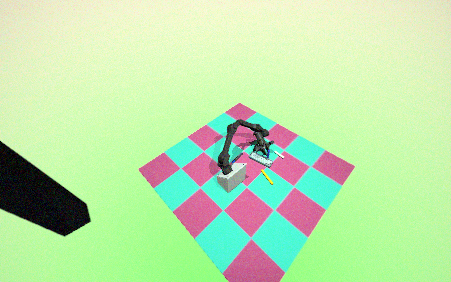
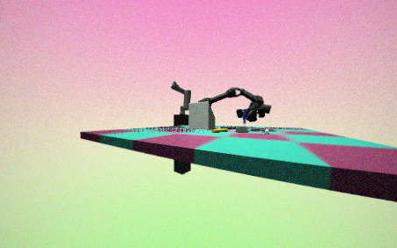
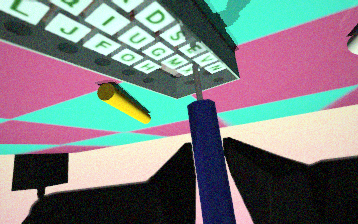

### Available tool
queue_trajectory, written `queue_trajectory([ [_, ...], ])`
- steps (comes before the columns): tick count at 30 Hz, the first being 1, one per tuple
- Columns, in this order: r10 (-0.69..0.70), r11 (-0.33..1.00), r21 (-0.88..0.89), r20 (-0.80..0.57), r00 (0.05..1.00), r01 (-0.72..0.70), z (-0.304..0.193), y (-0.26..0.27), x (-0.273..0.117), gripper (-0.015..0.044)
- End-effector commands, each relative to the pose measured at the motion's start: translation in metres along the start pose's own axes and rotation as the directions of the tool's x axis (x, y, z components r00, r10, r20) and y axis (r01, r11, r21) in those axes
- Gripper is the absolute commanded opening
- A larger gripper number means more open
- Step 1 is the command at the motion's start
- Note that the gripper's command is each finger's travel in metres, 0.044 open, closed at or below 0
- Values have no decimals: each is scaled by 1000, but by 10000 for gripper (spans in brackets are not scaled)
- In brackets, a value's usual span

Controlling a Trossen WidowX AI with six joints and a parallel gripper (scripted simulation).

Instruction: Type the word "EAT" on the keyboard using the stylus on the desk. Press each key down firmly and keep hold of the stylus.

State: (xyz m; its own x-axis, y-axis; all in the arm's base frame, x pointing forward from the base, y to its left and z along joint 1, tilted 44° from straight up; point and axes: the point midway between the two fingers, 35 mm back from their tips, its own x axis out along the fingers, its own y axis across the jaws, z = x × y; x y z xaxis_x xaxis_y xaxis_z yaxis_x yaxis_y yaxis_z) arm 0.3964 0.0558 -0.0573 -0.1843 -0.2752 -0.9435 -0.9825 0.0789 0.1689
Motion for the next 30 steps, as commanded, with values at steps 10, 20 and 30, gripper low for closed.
queue_trajectory([
  [10,1,1000,4,5,1000,-1,6,0,3,81],
  [20,1,1000,3,5,1000,-1,8,0,4,81],
  [30,1,1000,3,5,1000,-1,12,0,6,81],
])
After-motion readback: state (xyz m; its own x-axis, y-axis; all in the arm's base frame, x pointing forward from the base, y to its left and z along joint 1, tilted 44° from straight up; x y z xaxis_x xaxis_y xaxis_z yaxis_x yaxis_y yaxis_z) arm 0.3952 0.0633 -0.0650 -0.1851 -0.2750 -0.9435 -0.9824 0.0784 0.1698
